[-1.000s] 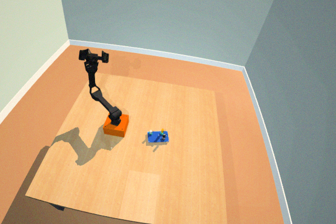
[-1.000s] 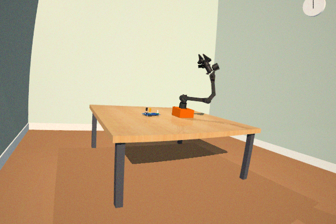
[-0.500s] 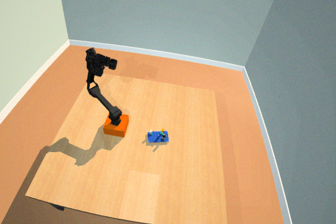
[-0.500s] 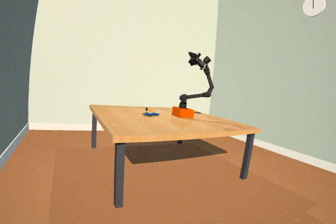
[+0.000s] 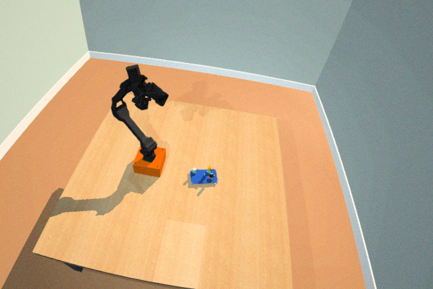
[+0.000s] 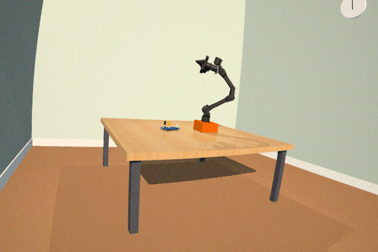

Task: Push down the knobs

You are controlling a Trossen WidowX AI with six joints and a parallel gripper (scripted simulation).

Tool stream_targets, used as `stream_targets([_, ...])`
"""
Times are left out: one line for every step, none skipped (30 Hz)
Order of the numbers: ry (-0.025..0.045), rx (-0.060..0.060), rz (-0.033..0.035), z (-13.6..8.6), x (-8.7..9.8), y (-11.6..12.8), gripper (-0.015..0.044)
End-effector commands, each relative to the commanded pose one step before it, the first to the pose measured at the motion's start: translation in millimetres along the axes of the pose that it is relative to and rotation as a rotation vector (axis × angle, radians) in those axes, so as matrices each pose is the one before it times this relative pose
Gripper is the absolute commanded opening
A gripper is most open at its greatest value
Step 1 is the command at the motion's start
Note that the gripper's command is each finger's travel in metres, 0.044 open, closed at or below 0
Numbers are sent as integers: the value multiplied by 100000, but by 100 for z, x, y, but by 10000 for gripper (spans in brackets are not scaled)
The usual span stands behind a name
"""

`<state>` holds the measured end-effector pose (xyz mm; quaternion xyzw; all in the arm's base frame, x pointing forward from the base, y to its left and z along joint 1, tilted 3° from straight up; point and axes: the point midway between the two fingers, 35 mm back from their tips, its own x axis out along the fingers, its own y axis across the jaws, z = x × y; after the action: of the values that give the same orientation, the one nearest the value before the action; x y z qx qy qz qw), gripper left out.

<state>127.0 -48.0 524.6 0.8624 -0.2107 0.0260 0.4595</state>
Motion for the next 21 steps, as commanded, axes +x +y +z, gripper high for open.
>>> stream_targets([-2299,-5383,-9669,564,2485,-2018,0])
stream_targets([-713,-1490,-2729,137,751,-557,0])
stream_targets([-544,-1498,-2632,105,711,-540,0])
stream_targets([-504,-1511,-2639,91,710,-540,0])
stream_targets([-464,-1525,-2646,77,710,-539,0])
stream_targets([-425,-1539,-2653,64,710,-538,0])
stream_targets([-386,-1552,-2659,50,710,-537,0])
stream_targets([-348,-1566,-2664,37,709,-535,0])
stream_targets([-309,-1580,-2668,24,709,-533,0])
stream_targets([-272,-1594,-2672,11,709,-531,0])
stream_targets([271,-1437,-2577,-108,776,-590,0])
stream_targets([311,-1520,-2664,-129,802,-614,0])
stream_targets([341,-1553,-2658,-147,800,-615,0])
stream_targets([371,-1585,-2651,-165,798,-616,0])
stream_targets([400,-1618,-2644,-182,796,-617,0])
stream_targets([428,-1650,-2636,-200,794,-617,0])
stream_targets([-58,-1697,-2776,-85,748,-558,0])
stream_targets([-202,-1698,-2803,-50,725,-529,0])
stream_targets([-169,-1707,-2801,-60,723,-522,0])
stream_targets([-134,-1721,-2806,-72,724,-518,0])
stream_targets([-99,-1733,-2806,-83,724,-512,0])
